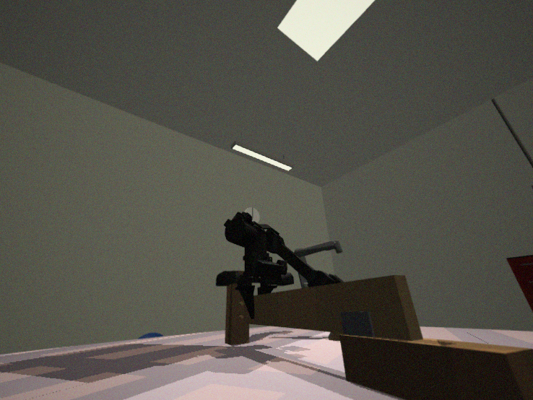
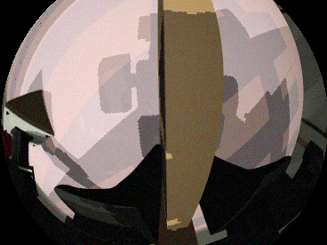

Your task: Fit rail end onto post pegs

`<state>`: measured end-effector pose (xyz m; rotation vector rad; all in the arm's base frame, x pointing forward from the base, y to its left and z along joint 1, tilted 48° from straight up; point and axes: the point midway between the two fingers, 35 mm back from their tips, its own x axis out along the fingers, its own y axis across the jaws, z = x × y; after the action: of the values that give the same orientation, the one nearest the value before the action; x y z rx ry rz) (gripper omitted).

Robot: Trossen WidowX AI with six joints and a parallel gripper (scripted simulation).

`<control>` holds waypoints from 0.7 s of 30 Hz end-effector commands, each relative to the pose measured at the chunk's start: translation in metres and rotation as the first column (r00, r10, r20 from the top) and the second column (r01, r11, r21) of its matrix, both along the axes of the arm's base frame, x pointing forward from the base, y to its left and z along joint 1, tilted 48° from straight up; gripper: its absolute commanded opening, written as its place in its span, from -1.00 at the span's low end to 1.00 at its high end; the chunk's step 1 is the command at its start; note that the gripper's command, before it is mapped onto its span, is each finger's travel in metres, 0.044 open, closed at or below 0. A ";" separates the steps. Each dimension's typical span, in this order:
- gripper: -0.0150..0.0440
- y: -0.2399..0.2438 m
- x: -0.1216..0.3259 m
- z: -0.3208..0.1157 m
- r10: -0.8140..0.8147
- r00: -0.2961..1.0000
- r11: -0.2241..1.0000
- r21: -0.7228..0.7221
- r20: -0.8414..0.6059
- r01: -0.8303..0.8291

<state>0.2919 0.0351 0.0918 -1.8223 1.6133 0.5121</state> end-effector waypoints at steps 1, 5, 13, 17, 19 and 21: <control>-0.49 0.000 0.000 0.004 0.005 1.000 1.000 0.004 0.002 -0.006; -0.49 -0.001 0.000 0.005 0.005 1.000 1.000 0.004 0.002 -0.006; -0.49 -0.003 0.000 0.007 0.005 1.000 1.000 0.003 0.002 -0.006; -0.49 -0.004 0.000 0.007 0.005 1.000 1.000 0.003 0.002 -0.006; -0.49 -0.005 0.000 0.008 0.005 1.000 1.000 0.003 0.002 -0.006; -0.49 -0.005 0.000 0.008 0.005 1.000 1.000 0.003 0.002 -0.006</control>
<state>0.2920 0.0308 0.0967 -1.8216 1.6140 0.5156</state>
